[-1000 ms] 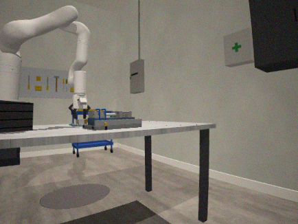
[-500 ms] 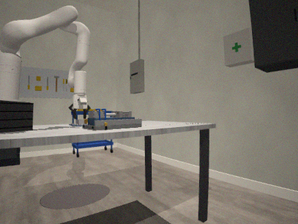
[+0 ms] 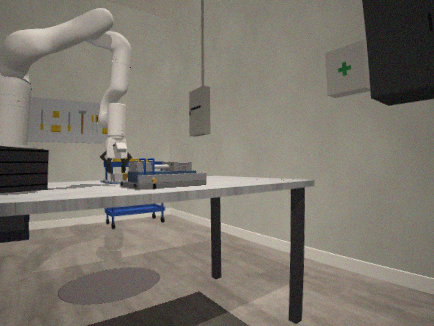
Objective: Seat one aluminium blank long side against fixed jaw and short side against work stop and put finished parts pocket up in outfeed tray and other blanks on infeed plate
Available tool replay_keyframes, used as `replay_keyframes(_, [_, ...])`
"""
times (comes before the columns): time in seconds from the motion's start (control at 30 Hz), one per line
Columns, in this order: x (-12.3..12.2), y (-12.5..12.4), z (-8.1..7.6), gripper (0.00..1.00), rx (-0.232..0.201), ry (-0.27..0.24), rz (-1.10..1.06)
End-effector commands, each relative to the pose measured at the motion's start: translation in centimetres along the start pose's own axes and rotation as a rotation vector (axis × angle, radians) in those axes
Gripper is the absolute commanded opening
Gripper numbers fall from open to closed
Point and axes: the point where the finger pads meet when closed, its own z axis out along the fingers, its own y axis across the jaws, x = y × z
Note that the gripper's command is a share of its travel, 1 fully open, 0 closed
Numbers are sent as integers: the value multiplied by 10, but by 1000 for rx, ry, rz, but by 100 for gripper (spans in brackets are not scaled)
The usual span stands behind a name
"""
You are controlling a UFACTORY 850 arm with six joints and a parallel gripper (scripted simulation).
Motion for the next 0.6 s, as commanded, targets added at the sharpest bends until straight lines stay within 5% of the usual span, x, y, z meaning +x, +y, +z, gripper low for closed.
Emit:
replay_keyframes(0.0, [0, -1, 0, 69, 1, 0, 0])
replay_keyframes(0.57, [0, -1, 3, 69, 1, 0, 0])
